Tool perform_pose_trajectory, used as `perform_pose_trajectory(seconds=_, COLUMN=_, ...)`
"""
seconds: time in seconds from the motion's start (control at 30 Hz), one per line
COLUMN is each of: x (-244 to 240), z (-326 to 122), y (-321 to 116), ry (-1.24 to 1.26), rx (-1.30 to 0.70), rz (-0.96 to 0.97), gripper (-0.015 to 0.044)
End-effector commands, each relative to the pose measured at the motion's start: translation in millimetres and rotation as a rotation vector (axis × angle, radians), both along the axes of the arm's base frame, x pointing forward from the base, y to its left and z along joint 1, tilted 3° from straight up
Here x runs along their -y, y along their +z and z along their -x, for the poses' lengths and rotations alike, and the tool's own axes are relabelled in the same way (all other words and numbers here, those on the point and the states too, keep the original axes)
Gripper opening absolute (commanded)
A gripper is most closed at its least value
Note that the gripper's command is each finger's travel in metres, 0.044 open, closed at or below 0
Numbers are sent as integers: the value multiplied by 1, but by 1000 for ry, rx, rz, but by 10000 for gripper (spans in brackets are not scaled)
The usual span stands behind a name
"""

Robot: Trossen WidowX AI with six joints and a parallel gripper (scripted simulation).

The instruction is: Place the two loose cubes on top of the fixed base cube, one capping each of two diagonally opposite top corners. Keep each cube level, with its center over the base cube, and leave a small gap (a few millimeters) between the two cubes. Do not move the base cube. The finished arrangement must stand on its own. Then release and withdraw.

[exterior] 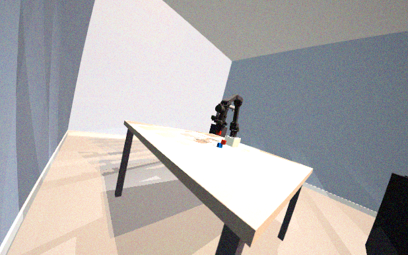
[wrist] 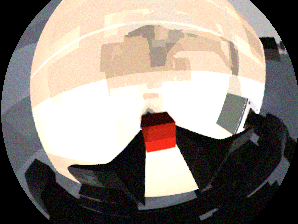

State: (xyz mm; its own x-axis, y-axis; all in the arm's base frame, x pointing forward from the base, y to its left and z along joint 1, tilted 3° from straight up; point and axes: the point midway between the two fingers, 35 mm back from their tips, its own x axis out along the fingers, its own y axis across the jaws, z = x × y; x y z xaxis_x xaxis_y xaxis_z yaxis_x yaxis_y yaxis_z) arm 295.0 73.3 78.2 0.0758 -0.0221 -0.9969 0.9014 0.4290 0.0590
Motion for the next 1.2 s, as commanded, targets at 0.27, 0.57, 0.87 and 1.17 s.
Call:
perform_pose_trajectory(seconds=0.27, x=-18, z=3, y=-9, ry=6, rx=3, rz=3, gripper=105)
perform_pose_trajectory(seconds=0.57, x=-17, z=2, y=-32, ry=5, rx=3, rz=3, gripper=105)
perform_pose_trajectory(seconds=0.87, x=-17, z=2, y=-34, ry=5, rx=3, rz=3, gripper=105)
perform_pose_trajectory(seconds=1.17, x=-17, z=-1, y=-57, ry=6, rx=3, rz=3, gripper=105)
